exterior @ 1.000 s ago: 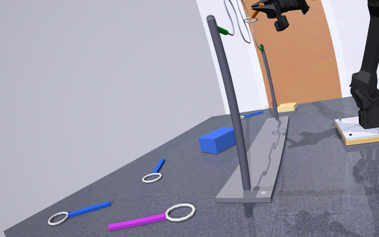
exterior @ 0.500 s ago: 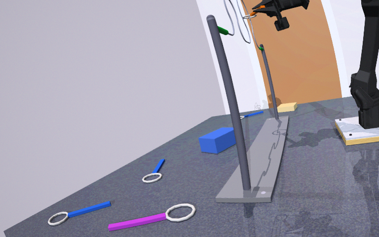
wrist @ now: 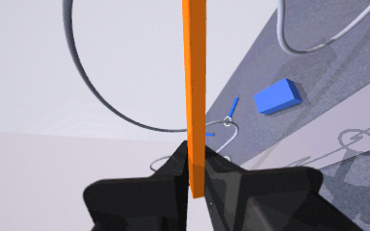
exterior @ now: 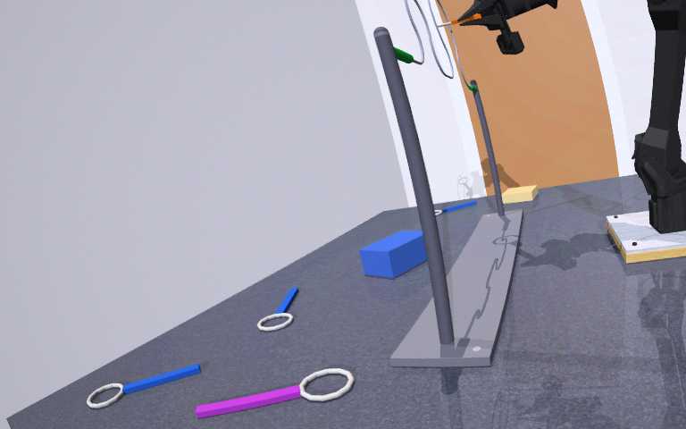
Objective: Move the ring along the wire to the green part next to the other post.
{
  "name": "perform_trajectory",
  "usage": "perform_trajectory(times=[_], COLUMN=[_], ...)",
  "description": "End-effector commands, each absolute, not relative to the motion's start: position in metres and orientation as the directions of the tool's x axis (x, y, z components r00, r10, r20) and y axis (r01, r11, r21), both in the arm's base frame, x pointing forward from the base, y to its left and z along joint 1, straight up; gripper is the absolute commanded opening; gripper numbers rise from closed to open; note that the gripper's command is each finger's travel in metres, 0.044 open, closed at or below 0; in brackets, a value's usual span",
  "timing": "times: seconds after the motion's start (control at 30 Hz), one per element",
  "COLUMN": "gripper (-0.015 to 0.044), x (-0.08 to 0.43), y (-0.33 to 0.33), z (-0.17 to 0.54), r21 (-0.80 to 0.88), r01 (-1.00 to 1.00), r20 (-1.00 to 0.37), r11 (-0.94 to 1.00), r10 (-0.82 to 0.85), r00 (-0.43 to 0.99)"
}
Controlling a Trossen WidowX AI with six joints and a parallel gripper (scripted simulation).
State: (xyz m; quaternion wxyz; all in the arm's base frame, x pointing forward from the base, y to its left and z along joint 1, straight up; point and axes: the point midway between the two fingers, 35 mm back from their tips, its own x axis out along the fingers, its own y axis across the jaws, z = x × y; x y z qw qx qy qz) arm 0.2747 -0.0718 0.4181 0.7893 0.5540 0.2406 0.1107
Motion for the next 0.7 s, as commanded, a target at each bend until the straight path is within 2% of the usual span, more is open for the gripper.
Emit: perform_trajectory(times=[0.0,0.67], gripper=[-0.0150,-0.0150], x=[0.2765,0.2765], y=[-0.0741,-0.0776], z=[0.4159,0.4087], r21=[0.909,0.773], r01=[0.096,0.101], r20=[-0.282,-0.384], r11=[0.406,0.626], r10=[0.428,0.336], r00=[0.859,0.860])
